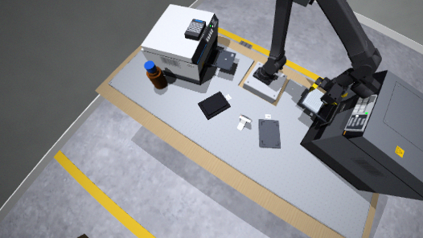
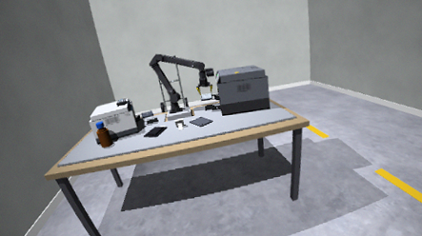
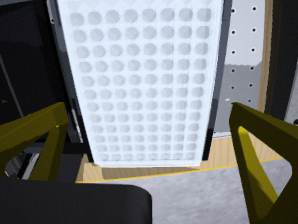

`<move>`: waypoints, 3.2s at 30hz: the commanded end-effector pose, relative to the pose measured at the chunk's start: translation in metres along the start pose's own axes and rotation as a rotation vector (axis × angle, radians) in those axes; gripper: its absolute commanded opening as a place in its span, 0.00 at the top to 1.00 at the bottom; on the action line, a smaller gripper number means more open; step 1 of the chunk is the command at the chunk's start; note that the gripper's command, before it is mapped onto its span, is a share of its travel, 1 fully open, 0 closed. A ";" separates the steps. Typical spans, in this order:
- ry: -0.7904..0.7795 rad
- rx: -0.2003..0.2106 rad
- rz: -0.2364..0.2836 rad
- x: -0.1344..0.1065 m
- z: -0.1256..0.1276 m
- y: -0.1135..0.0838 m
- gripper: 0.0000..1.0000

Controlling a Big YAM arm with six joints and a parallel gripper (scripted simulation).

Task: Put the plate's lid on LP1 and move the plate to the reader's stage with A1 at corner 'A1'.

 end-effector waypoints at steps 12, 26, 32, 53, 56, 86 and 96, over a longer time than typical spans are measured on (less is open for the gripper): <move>-0.009 0.064 0.003 0.002 0.023 -0.029 0.00; -0.012 0.044 0.003 0.001 0.016 -0.065 0.00; -0.009 0.060 0.003 0.002 0.015 -0.088 0.00; -0.040 0.045 -0.008 0.033 0.001 -0.087 1.00; -0.055 0.038 -0.002 0.028 -0.001 -0.086 1.00; -0.124 0.017 -0.016 0.132 -0.063 -0.083 1.00; -0.112 0.010 -0.017 0.159 -0.084 -0.079 1.00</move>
Point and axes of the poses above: the point where the finger pads meet when closed, its own y axis out along the fingers, its own z axis across the jaws, x = y × z, the point moved 4 cm from there along -y, back along the fingers, and after that the axes turned 5 degrees about y, right-handed, at the moved point
